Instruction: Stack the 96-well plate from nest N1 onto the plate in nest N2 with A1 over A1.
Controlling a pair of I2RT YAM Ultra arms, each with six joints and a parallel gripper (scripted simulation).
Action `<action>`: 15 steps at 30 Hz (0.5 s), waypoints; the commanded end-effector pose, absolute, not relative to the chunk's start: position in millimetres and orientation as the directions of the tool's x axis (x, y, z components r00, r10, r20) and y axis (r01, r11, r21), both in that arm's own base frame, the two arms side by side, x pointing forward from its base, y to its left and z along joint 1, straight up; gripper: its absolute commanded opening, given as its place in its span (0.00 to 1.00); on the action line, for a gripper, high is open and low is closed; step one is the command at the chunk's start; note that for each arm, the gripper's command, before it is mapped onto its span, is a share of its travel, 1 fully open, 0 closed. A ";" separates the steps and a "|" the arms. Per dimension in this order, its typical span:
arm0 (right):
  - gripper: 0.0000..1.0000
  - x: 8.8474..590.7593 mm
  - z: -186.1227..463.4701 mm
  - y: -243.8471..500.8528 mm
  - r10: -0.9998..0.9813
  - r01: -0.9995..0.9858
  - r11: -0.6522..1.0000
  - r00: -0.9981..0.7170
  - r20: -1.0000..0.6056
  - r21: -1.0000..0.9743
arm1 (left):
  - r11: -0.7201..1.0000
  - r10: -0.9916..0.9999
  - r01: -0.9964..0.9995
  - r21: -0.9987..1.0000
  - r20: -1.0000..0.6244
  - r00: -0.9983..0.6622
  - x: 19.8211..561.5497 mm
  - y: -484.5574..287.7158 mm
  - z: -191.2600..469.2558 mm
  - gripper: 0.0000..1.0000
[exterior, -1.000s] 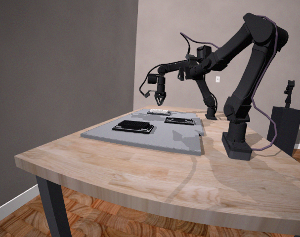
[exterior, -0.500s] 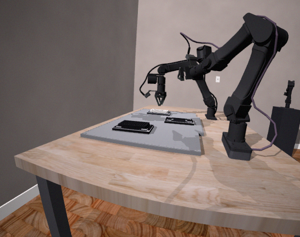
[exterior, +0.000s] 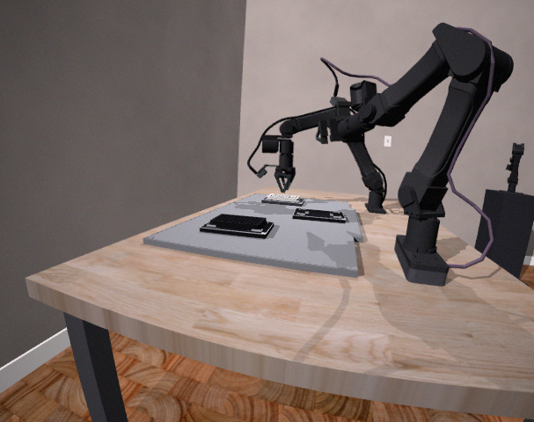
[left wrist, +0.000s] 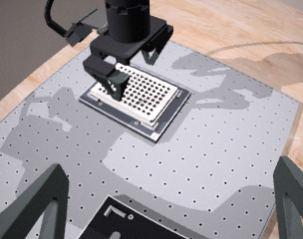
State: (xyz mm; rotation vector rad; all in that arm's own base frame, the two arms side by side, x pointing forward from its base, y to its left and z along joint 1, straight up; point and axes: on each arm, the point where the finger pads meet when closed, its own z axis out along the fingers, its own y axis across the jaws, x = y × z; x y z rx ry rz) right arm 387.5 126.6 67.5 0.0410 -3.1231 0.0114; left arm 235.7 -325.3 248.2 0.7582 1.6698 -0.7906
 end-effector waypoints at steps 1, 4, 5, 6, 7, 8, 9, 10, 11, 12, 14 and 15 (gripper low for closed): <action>1.00 395.6 66.9 125.3 -0.018 -0.018 1.000 -1.000 -0.018 0.010 | 0.568 0.061 0.816 -0.113 -0.982 -0.178 234.7 -322.6 261.9 1.00; 1.00 395.2 59.6 125.2 -0.018 -0.018 1.000 -1.000 -0.011 0.008 | 0.568 0.061 0.816 -0.113 -0.982 -0.178 234.7 -322.6 261.9 1.00; 1.00 395.3 58.3 125.2 -0.018 -0.018 1.000 -1.000 -0.011 0.008 | 0.568 0.061 0.816 -0.113 -0.982 -0.178 234.7 -322.6 261.9 1.00; 1.00 395.4 57.5 125.2 -0.018 -0.018 1.000 -1.000 -0.013 0.008 | 0.568 0.061 0.816 -0.113 -0.982 -0.178 234.7 -322.6 261.9 1.00; 1.00 395.5 57.2 125.3 -0.018 -0.018 1.000 -1.000 -0.016 0.009 | 0.568 0.061 0.816 -0.113 -0.982 -0.178 234.7 -322.6 261.9 1.00; 1.00 395.7 56.8 125.3 -0.018 -0.018 1.000 -1.000 -0.019 0.010 | 0.568 0.061 0.816 -0.113 -0.982 -0.178 234.7 -322.6 261.9 1.00; 1.00 395.8 55.7 125.3 -0.018 -0.018 1.000 -1.000 -0.020 0.010 | 0.568 0.061 0.816 -0.113 -0.982 -0.178 234.7 -322.6 261.9 1.00; 1.00 395.8 55.7 125.3 -0.018 -0.018 1.000 -1.000 -0.020 0.010 | 0.568 0.061 0.816 -0.113 -0.982 -0.178 234.7 -322.6 261.9 1.00; 1.00 395.8 55.7 125.3 -0.018 -0.018 1.000 -1.000 -0.020 0.010 | 0.568 0.061 0.816 -0.113 -0.982 -0.178 234.7 -322.6 261.9 1.00; 1.00 395.8 54.2 125.4 -0.018 -0.018 1.000 -1.000 -0.020 0.010 | 0.568 0.061 0.816 -0.113 -0.982 -0.178 234.7 -322.6 261.9 1.00; 1.00 395.8 51.3 125.4 -0.018 -0.018 1.000 -1.000 -0.020 0.010 | 0.568 0.061 0.816 -0.113 -0.982 -0.178 234.7 -322.6 261.9 1.00; 1.00 395.7 48.7 125.3 -0.018 -0.018 1.000 -1.000 -0.017 0.010 | 0.568 0.061 0.816 -0.113 -0.982 -0.178 234.7 -322.6 261.9 1.00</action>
